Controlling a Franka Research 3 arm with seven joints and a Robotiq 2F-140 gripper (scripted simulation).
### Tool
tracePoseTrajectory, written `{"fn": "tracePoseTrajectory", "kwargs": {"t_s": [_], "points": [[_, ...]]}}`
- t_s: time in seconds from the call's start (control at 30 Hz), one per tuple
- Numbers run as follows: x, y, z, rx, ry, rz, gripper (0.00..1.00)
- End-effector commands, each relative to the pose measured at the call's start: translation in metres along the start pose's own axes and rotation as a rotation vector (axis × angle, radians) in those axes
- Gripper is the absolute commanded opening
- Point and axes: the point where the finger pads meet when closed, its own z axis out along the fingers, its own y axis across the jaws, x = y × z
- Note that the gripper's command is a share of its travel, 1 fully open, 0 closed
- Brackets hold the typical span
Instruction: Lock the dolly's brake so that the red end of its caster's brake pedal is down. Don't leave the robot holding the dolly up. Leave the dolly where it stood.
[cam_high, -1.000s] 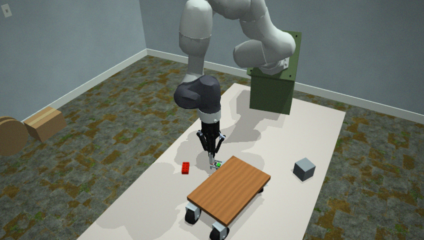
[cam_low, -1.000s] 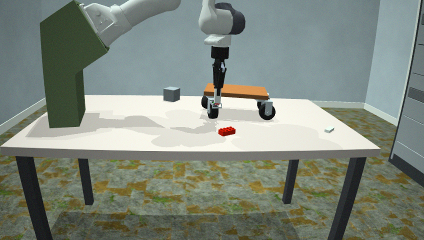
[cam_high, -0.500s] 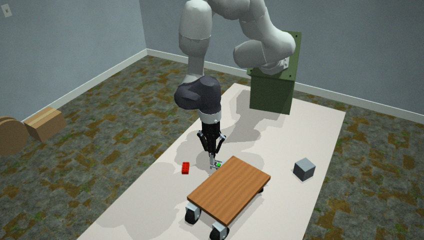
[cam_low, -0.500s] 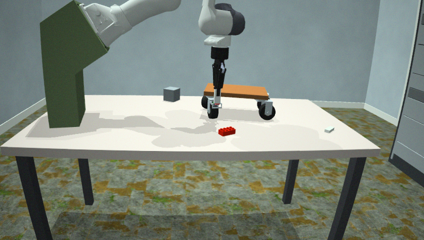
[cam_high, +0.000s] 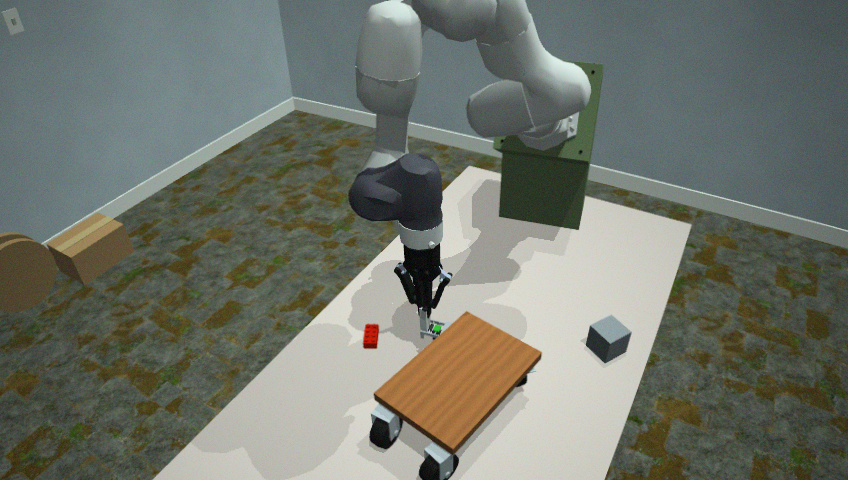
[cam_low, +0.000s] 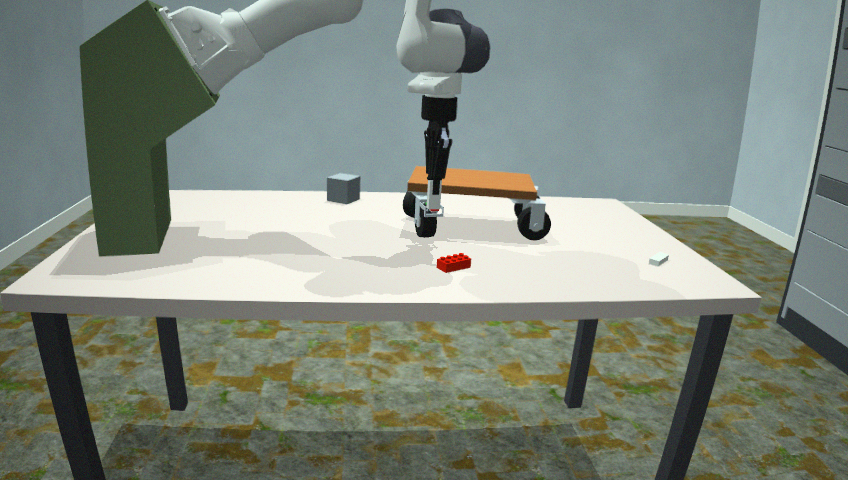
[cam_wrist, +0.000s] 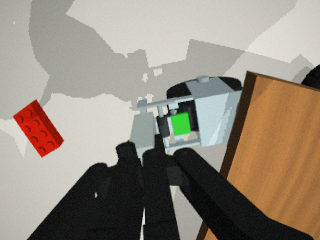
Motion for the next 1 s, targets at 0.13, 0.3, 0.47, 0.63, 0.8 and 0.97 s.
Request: {"fn": "tracePoseTrajectory", "kwargs": {"t_s": [0.13,0.3,0.47,0.63,0.8,0.97], "points": [[-0.001,-0.002,0.0014,0.005,-0.003,-0.006,0.0],[-0.001,-0.002,0.0019,0.005,-0.003,-0.006,0.0],[-0.001,-0.002,0.0033,0.005,-0.003,-0.006,0.0],[-0.001,-0.002,0.0038,0.005,-0.003,-0.006,0.0],[-0.001,-0.0021,0.0049,0.005,-0.003,-0.006,0.0],[-0.001,-0.0021,0.0041,0.005,-0.003,-0.006,0.0]]}}
